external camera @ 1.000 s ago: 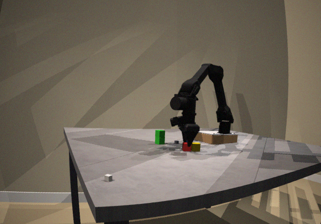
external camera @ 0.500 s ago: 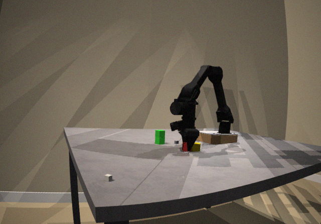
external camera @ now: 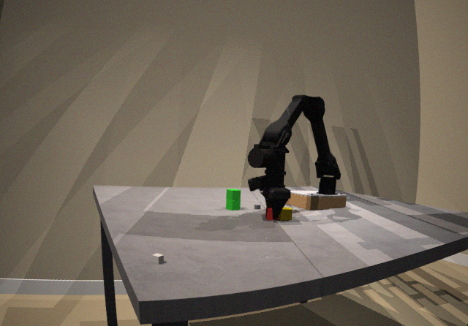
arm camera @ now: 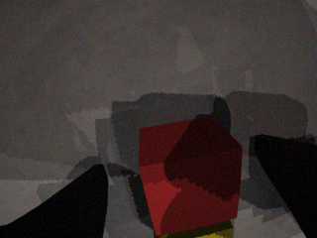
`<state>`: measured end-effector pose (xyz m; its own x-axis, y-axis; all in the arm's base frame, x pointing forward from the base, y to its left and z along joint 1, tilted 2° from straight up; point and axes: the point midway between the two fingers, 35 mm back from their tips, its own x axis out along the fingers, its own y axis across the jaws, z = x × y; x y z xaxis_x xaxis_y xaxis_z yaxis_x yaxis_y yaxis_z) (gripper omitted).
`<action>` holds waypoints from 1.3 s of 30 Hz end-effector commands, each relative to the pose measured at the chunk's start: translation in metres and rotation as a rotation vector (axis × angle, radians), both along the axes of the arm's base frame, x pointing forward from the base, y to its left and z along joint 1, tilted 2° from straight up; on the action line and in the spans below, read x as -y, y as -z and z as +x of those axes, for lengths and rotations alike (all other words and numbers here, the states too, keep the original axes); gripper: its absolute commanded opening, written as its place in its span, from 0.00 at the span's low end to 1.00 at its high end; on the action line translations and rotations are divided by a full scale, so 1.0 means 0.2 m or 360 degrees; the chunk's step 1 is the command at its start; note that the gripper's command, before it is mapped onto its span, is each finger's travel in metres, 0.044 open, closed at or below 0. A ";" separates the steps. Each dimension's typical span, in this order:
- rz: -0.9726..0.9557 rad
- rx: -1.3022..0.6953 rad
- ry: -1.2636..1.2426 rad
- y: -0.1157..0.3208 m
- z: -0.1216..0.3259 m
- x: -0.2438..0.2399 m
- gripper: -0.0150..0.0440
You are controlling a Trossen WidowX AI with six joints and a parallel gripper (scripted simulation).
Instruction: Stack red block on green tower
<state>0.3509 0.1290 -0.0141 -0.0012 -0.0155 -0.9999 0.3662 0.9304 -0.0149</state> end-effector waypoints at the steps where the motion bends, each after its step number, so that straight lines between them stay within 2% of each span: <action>1: 0.0008 -0.0001 0.0001 0.00 0.00 0.00 0.73; 7: 0.0008 -0.0001 0.0001 0.00 0.00 0.00 0.47; 15: 0.0008 -0.0001 0.0001 0.00 0.00 0.00 0.38; 18: 0.0008 -0.0001 0.0001 -0.04 0.00 0.00 0.25; 39: 0.0008 -0.0001 0.0001 -0.52 0.00 -0.01 0.25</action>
